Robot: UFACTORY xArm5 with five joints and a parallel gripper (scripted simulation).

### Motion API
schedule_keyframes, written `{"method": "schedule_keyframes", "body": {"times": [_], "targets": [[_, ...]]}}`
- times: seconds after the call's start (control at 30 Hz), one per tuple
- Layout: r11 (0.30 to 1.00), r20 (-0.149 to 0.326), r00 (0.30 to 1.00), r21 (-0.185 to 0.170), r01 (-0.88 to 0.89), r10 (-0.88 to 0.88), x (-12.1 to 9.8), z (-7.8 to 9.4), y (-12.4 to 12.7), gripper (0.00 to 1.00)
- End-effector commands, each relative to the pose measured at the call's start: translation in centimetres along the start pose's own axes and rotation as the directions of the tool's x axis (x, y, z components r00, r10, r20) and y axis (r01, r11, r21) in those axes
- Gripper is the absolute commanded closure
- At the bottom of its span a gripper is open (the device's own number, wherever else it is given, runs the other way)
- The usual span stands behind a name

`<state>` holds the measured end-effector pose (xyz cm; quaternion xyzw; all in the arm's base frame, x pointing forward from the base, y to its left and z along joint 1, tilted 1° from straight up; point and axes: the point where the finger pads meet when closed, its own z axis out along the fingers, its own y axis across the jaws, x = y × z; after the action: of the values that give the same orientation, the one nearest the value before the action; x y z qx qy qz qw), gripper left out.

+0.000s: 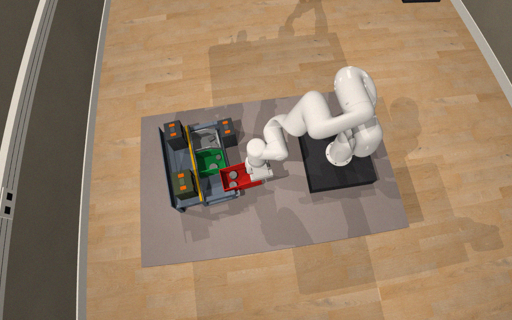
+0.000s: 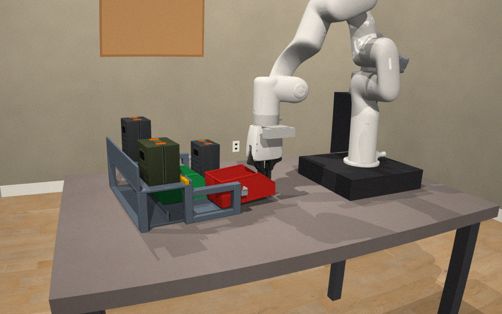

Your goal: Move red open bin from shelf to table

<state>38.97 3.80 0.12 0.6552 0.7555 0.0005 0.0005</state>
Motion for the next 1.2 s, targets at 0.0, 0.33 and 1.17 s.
{"method": "schedule_keyframes", "body": {"times": [0.0,0.33,1.17], "targets": [[1.0,0.011,1.0,-0.003,0.0,0.0,0.0,-0.1,-0.2,1.0],[1.0,0.011,1.0,-0.002,0.0,0.0,0.0,-0.1,-0.8,1.0],[1.0,0.011,1.0,-0.002,0.0,0.0,0.0,-0.1,-2.1,1.0]]}}
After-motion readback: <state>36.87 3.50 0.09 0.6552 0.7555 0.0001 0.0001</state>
